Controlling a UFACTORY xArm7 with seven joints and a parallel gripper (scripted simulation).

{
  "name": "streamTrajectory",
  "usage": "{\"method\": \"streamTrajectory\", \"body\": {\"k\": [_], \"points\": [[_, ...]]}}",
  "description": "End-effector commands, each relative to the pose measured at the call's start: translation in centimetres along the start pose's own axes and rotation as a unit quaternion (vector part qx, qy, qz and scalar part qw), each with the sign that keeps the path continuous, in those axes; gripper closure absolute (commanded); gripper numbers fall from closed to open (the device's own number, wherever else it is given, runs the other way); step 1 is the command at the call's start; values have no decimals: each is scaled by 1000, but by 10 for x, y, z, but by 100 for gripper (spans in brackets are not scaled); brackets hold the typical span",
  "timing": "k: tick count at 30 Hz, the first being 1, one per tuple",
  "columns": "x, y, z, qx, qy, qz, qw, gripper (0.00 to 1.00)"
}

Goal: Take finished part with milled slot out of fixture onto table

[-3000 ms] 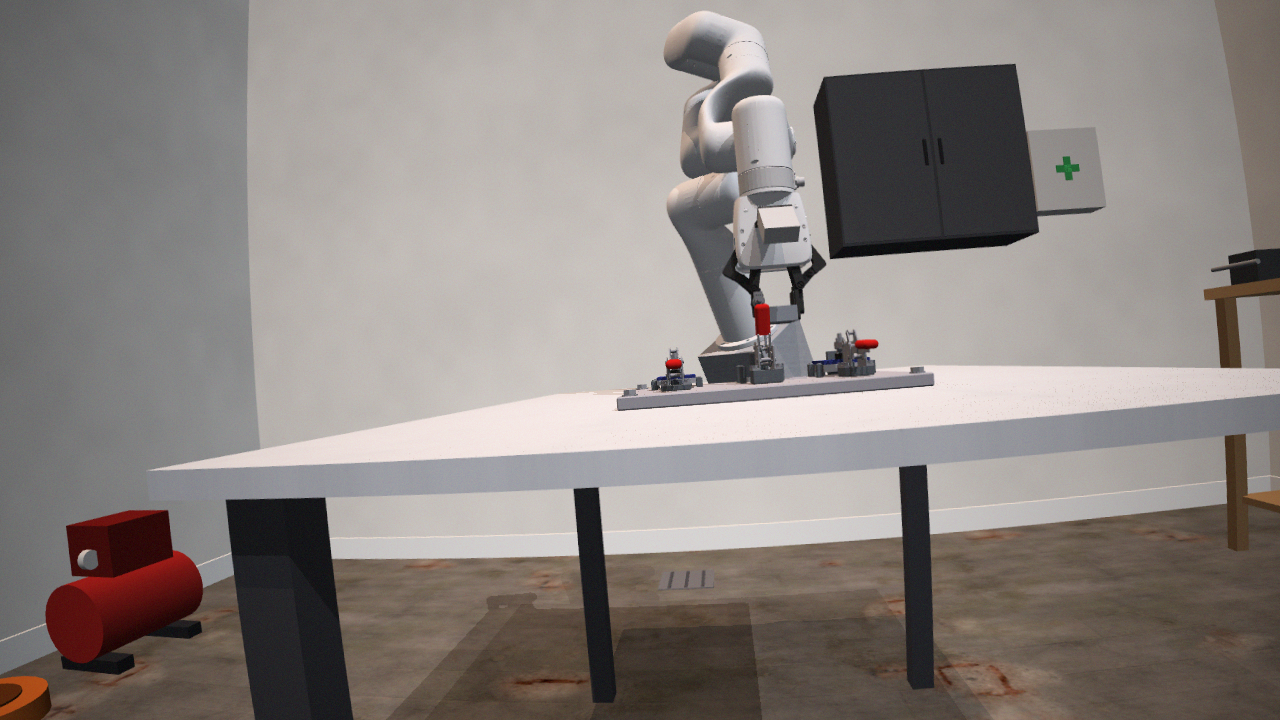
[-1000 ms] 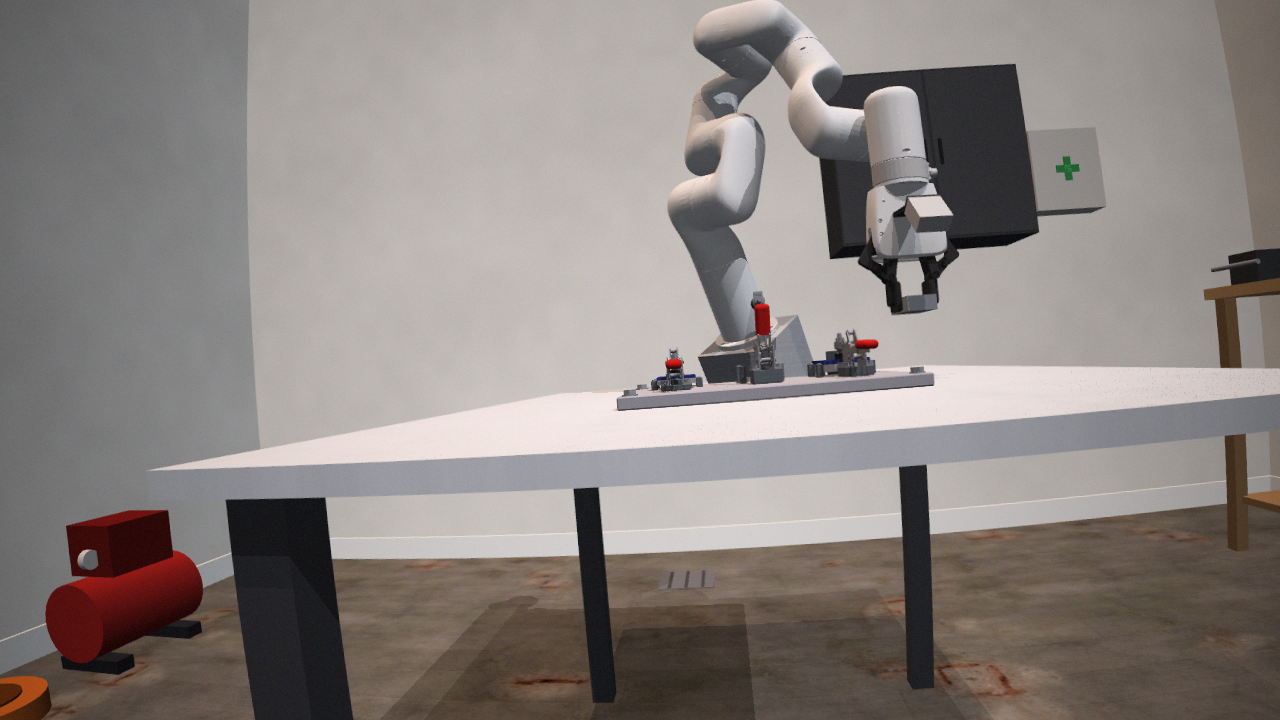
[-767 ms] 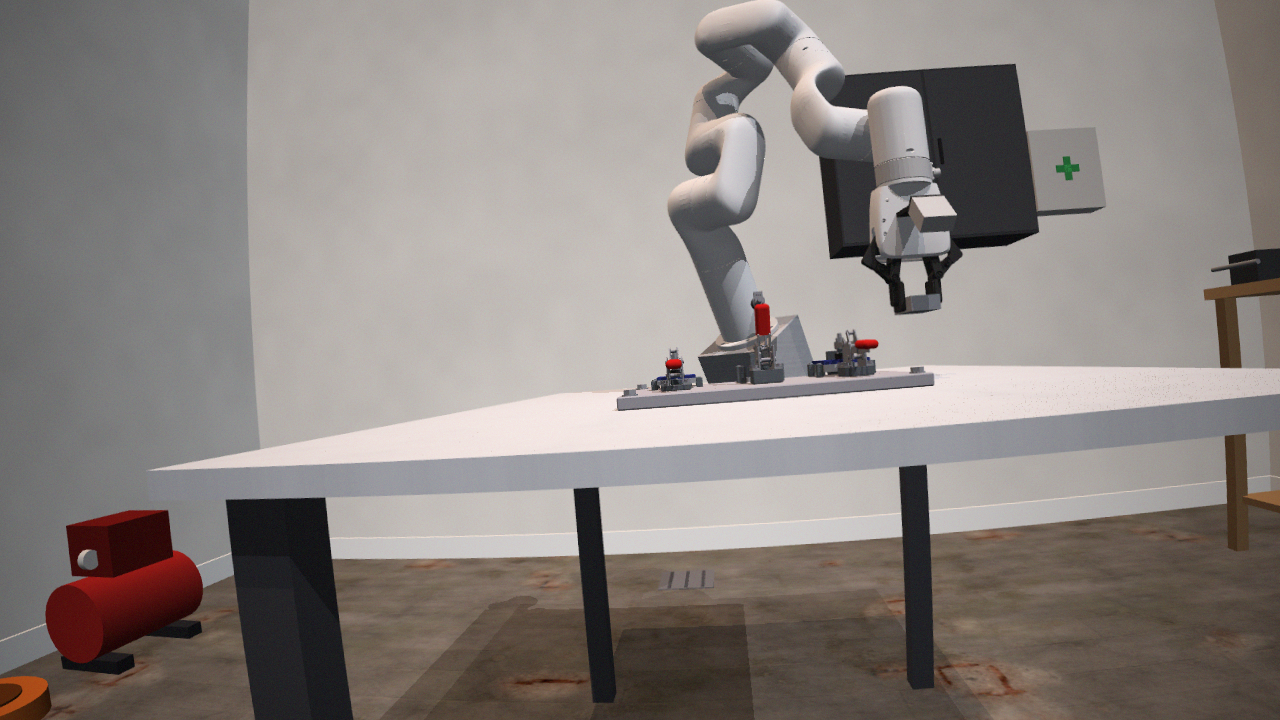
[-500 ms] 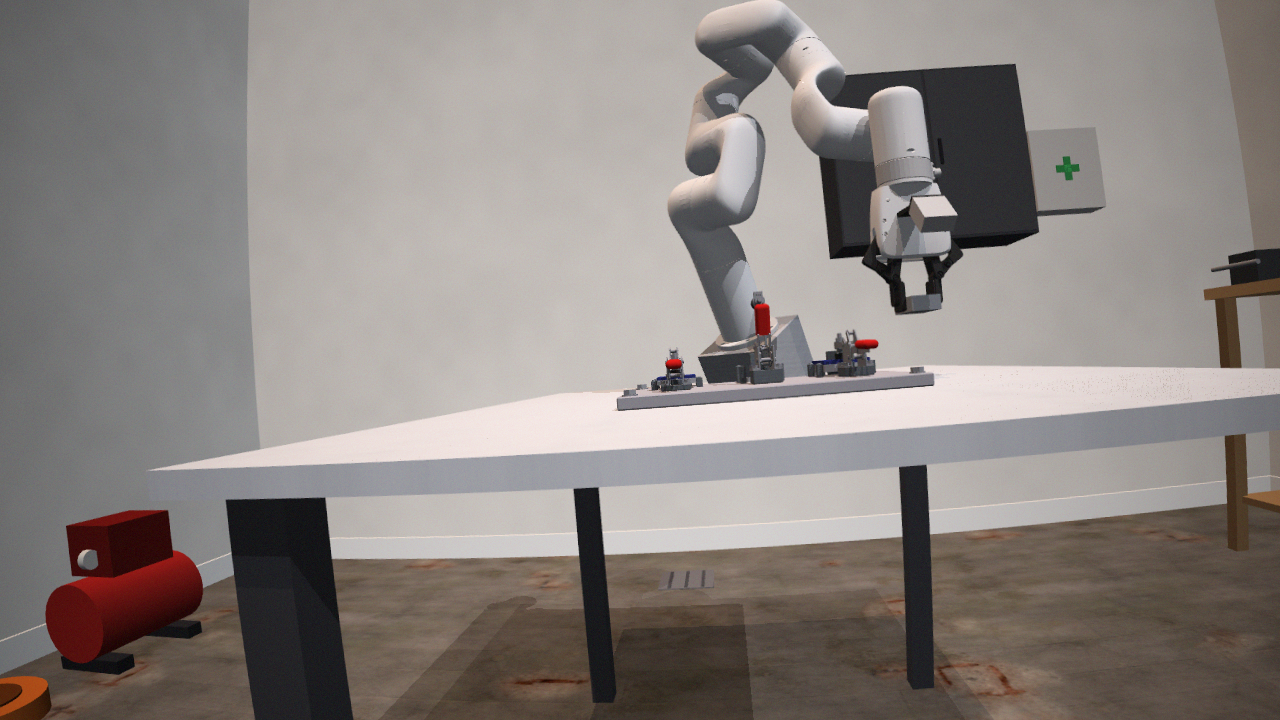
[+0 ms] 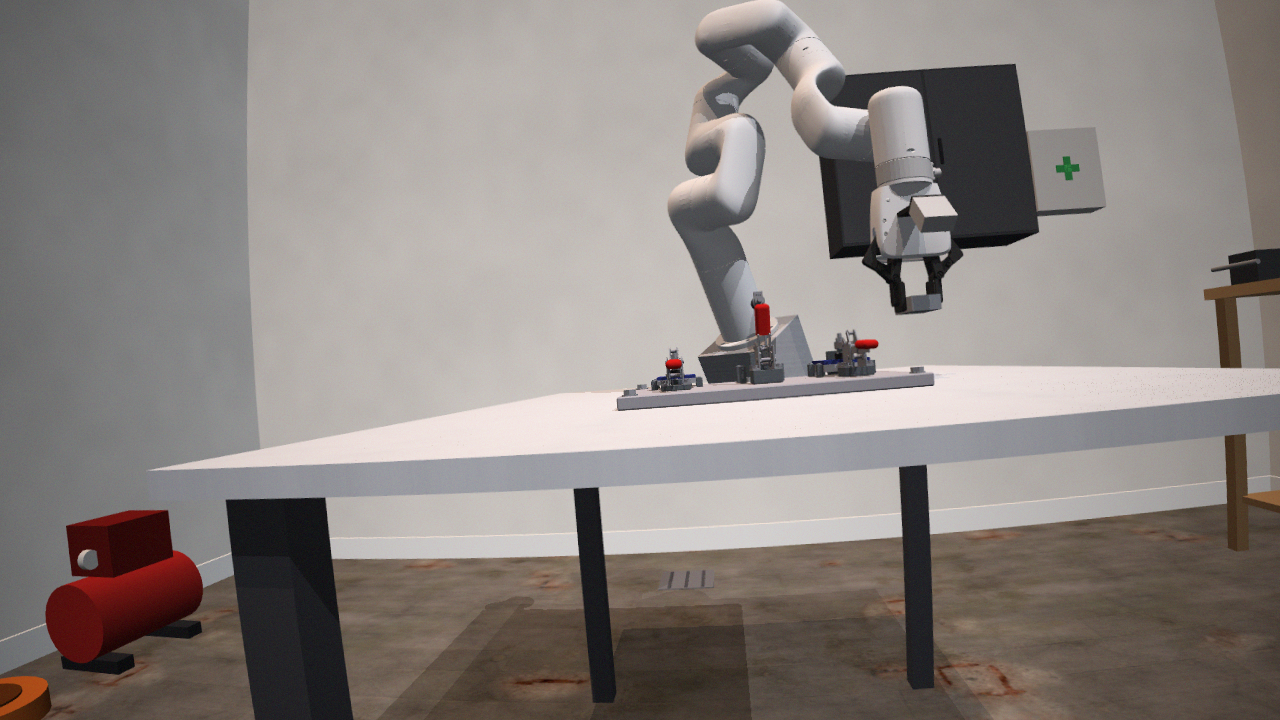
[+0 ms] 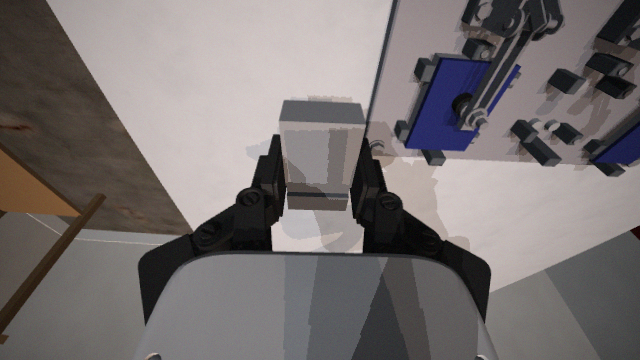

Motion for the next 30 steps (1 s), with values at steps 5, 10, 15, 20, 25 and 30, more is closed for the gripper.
{"method": "streamTrajectory", "body": {"k": [5,10,15,20,25,30], "points": [[1,-1,1,0,1,1,1000,100],[-1,-1,1,0,1,1,1000,100],[-5,-1,1,0,1,1,1000,100],[-13,-1,1,0,1,1,1000,100],[-24,-1,0,0,1,1,1000,100],[-32,-2,0,0,1,1,1000,100]]}}
Point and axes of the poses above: the point where the finger pads meet when closed, its own x axis back along the fingers, its own y axis across the jaws, z = x × y, the point moved 2 cm from there along x, back along the fingers, and after that the axes turned 14 degrees about -x, right-handed, at the moved point
